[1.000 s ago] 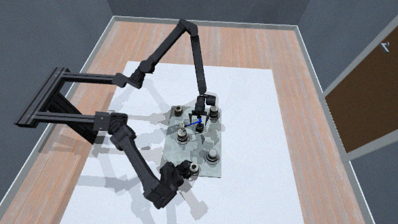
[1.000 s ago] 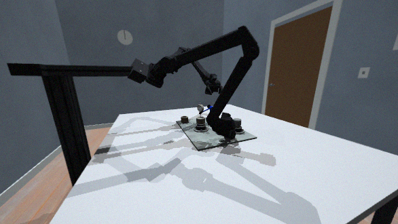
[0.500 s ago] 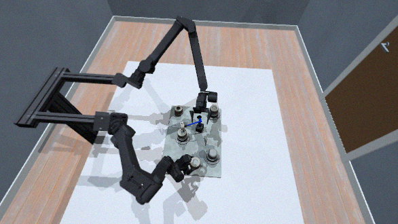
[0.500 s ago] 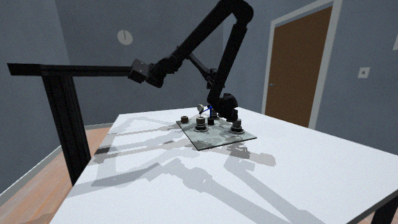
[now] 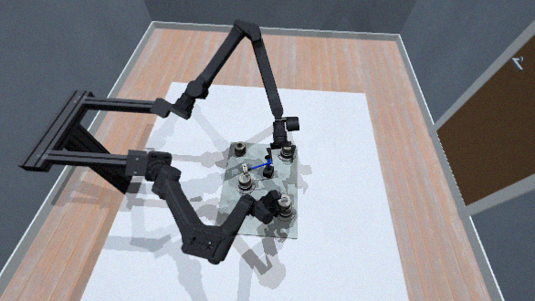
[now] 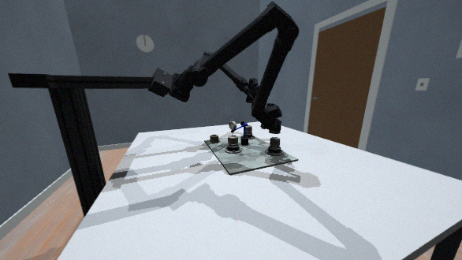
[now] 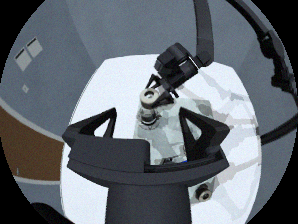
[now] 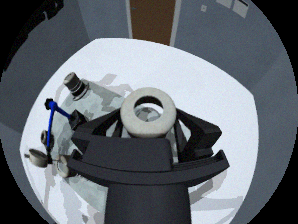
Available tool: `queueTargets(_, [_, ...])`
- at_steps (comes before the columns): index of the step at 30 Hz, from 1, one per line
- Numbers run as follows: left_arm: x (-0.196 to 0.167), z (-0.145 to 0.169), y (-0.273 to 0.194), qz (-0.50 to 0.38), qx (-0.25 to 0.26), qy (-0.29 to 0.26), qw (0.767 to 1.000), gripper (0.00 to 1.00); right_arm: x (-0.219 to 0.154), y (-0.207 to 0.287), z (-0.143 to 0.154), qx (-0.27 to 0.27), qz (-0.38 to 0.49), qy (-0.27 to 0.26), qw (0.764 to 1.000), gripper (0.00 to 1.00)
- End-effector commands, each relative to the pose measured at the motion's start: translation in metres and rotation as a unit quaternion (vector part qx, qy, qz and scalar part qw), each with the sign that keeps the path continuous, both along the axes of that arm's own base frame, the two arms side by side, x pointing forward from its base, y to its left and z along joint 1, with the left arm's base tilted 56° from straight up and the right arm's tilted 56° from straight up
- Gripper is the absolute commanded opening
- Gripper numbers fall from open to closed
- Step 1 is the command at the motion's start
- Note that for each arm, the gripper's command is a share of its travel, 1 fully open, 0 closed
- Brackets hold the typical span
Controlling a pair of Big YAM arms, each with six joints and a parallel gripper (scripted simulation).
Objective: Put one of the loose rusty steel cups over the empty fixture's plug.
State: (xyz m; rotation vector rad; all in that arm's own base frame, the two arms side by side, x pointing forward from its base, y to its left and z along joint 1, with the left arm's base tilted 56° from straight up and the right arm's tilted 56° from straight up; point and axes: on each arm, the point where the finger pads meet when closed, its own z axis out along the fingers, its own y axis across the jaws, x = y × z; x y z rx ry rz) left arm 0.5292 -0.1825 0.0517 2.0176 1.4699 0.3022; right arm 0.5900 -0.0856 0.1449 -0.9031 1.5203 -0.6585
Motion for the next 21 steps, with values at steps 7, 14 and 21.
queueTargets(7, [0.023, 0.042, -0.004, 0.000, 0.013, -0.031, 0.999, 1.00, 0.025, 0.004, -0.002, 0.001, 0.009, -0.014, 1.000, 0.67])
queueTargets(14, [0.025, 0.054, 0.004, -0.007, 0.030, -0.028, 0.999, 1.00, 0.031, -0.005, -0.013, 0.001, 0.010, -0.012, 1.000, 0.67])
queueTargets(21, [0.024, 0.064, 0.005, -0.030, 0.046, -0.018, 0.998, 1.00, 0.030, -0.002, -0.008, 0.001, 0.014, -0.016, 1.000, 0.67])
